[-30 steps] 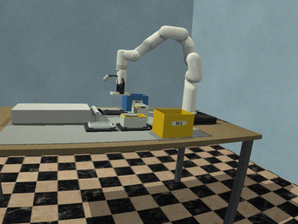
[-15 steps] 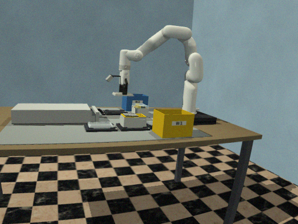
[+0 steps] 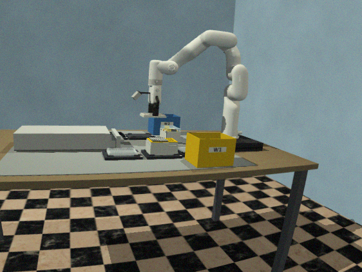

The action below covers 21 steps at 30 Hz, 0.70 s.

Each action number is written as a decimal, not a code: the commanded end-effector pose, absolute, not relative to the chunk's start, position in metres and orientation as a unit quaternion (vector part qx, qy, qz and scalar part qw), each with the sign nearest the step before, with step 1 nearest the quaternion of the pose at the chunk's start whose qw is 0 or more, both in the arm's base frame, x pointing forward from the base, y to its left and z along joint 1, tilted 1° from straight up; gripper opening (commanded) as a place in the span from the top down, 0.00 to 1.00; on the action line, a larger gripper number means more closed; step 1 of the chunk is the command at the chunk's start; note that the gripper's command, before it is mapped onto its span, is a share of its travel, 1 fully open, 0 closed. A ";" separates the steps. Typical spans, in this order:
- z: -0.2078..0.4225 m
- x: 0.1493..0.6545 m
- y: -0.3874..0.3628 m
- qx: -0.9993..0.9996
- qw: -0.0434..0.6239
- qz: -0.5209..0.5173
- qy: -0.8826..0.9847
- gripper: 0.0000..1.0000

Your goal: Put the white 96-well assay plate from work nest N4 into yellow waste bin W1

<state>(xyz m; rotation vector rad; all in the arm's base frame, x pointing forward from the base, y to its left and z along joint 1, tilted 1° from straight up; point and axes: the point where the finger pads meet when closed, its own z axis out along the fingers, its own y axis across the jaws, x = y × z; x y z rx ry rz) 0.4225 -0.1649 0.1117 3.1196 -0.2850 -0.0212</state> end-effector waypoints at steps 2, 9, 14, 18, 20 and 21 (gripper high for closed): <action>0.113 0.422 -0.155 0.996 0.005 -0.005 -0.091 1.00; 0.113 0.419 -0.137 0.996 0.005 -0.005 -0.091 1.00; 0.113 0.418 -0.126 0.996 0.005 -0.005 -0.091 1.00; 0.113 0.416 -0.118 0.996 0.005 -0.005 -0.091 1.00; 0.113 0.416 -0.113 0.996 0.005 -0.005 -0.091 1.00; 0.113 0.415 -0.110 0.996 0.005 -0.005 -0.091 1.00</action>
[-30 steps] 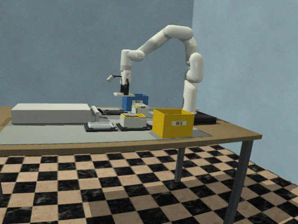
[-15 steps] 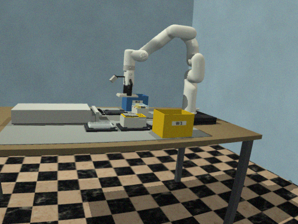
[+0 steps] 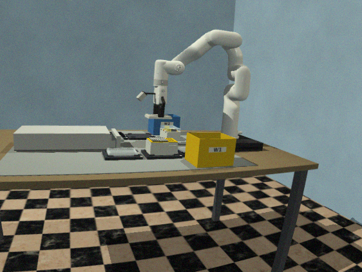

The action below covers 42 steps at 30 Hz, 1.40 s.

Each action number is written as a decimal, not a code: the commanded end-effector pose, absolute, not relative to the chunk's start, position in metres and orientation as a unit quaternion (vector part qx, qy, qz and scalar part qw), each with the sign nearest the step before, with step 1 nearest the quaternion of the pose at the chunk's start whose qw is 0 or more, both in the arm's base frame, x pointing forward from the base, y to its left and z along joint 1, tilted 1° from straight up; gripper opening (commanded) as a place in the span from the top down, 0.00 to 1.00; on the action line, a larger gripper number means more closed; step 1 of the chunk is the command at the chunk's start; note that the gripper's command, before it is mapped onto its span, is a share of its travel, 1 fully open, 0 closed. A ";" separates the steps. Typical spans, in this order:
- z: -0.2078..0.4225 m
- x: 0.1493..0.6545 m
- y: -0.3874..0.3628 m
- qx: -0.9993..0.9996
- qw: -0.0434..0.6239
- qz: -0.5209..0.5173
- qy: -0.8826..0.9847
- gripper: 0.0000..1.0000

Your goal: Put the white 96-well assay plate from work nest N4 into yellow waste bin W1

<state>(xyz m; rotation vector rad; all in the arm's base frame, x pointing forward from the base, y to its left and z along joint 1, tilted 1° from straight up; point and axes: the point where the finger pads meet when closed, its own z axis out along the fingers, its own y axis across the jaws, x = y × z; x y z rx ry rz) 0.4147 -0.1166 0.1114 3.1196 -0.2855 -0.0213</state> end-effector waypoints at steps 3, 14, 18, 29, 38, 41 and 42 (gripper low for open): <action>0.113 0.414 -0.102 0.996 0.005 -0.005 -0.091 1.00; 0.113 0.410 -0.078 0.996 0.005 -0.005 -0.091 1.00; 0.113 0.408 -0.068 0.996 0.005 -0.005 -0.091 1.00; 0.113 0.405 -0.044 0.996 0.005 -0.005 -0.091 1.00; 0.112 0.401 -0.020 0.996 0.004 -0.005 -0.091 1.00; 0.112 0.400 -0.012 0.996 0.004 -0.005 -0.091 1.00; 0.112 0.399 -0.010 0.996 0.004 -0.005 -0.091 1.00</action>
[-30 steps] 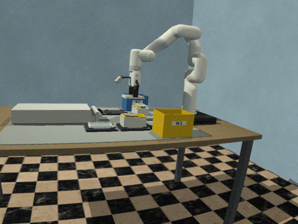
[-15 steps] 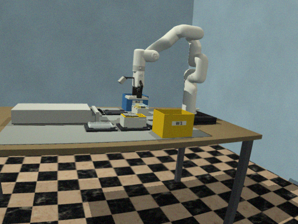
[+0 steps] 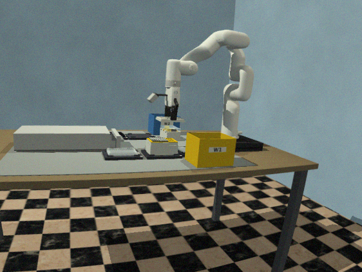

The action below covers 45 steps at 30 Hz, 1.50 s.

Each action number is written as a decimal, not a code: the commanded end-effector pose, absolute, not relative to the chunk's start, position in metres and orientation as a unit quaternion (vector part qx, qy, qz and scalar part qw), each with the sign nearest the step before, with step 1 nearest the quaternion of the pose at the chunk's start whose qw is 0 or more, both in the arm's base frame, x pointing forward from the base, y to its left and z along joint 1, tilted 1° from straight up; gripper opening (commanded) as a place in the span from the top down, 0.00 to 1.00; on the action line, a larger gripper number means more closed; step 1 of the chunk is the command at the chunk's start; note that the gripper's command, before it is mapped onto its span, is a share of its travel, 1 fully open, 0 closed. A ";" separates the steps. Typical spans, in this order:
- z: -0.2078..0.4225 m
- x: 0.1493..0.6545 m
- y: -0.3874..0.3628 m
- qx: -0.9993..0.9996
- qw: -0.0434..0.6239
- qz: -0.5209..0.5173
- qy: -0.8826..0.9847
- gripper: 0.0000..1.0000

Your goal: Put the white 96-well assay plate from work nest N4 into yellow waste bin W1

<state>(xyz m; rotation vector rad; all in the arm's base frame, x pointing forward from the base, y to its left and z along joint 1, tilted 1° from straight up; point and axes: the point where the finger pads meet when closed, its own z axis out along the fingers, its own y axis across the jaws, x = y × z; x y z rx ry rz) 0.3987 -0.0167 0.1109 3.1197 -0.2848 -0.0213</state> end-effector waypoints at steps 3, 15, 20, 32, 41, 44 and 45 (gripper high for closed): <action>0.112 0.399 -0.007 0.996 0.004 -0.005 -0.091 1.00; 0.112 0.394 0.025 0.996 0.004 -0.005 -0.091 1.00; 0.112 0.392 0.032 0.996 0.004 -0.005 -0.091 1.00; 0.112 0.387 0.064 0.996 0.004 -0.005 -0.091 1.00; 0.112 0.384 0.083 0.996 0.004 -0.005 -0.091 1.00; 0.112 0.383 0.091 0.996 0.004 -0.005 -0.091 1.00; 0.112 0.383 0.093 0.996 0.004 -0.005 -0.091 1.00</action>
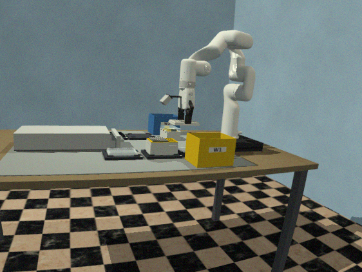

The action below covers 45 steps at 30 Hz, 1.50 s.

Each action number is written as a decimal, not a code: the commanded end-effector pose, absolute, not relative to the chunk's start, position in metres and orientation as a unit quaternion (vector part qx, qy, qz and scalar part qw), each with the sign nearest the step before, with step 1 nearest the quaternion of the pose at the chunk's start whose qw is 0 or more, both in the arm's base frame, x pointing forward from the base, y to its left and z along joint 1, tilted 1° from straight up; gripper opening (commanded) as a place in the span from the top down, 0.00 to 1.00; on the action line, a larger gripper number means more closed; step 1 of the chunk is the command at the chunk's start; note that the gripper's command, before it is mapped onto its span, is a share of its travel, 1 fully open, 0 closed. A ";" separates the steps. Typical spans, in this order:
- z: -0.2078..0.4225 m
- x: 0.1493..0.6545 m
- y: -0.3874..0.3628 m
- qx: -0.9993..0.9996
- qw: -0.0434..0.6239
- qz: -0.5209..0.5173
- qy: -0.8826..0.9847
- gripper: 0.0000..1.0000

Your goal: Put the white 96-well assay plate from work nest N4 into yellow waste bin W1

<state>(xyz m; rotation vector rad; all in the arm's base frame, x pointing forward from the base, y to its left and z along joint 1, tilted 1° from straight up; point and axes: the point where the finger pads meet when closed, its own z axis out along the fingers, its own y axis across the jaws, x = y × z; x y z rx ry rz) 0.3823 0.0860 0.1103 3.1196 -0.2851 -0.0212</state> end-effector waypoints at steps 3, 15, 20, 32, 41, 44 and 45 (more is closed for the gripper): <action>0.112 0.381 0.101 0.996 0.004 -0.005 -0.091 1.00; 0.112 0.377 0.128 0.996 0.004 -0.005 -0.091 1.00; 0.111 0.375 0.141 0.996 0.004 -0.005 -0.091 1.00; 0.111 0.371 0.167 0.996 0.004 -0.005 -0.091 1.00; 0.111 0.367 0.191 0.996 0.003 -0.005 -0.091 1.00; 0.111 0.366 0.194 0.996 0.003 -0.005 -0.091 1.00; 0.111 0.366 0.196 0.996 0.003 -0.005 -0.091 1.00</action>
